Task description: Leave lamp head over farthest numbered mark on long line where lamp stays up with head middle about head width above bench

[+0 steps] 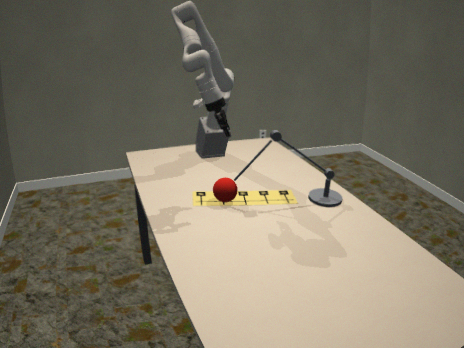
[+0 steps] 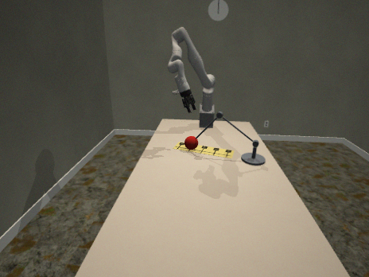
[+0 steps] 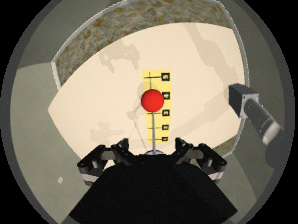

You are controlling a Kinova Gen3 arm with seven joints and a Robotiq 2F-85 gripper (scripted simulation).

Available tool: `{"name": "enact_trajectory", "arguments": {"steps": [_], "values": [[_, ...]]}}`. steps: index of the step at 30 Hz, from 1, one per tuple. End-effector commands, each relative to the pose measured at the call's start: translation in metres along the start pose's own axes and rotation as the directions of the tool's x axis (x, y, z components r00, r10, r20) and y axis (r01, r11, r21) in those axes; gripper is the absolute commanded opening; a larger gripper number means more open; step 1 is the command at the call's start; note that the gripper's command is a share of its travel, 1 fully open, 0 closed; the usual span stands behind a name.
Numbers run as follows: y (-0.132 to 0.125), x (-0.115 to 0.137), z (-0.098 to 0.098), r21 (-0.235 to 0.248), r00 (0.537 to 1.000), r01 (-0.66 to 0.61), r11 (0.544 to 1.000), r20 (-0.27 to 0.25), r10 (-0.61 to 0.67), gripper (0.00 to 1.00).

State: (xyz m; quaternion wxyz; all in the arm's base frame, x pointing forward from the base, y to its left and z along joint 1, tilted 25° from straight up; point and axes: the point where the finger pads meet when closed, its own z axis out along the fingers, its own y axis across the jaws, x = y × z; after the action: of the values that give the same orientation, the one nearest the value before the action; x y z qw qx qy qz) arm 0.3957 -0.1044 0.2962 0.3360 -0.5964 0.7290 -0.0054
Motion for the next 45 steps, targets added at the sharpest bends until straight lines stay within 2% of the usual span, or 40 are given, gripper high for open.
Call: {"name": "enact_trajectory", "arguments": {"steps": [1,7,26,41,45], "values": [[0.002,-0.003,0.018,-0.015,1.0,0.014,1.0,0.023,-0.014,1.0],[0.002,0.015,0.043,-0.009,1.0,0.009,1.0,0.025,-0.009,1.0],[0.005,0.007,0.051,-0.025,0.999,0.027,0.999,0.041,-0.026,1.0],[0.005,0.007,0.09,-0.024,0.999,0.025,0.999,0.039,-0.024,1.0],[0.005,0.007,0.095,-0.023,0.999,0.024,0.999,0.037,-0.023,1.0]]}}
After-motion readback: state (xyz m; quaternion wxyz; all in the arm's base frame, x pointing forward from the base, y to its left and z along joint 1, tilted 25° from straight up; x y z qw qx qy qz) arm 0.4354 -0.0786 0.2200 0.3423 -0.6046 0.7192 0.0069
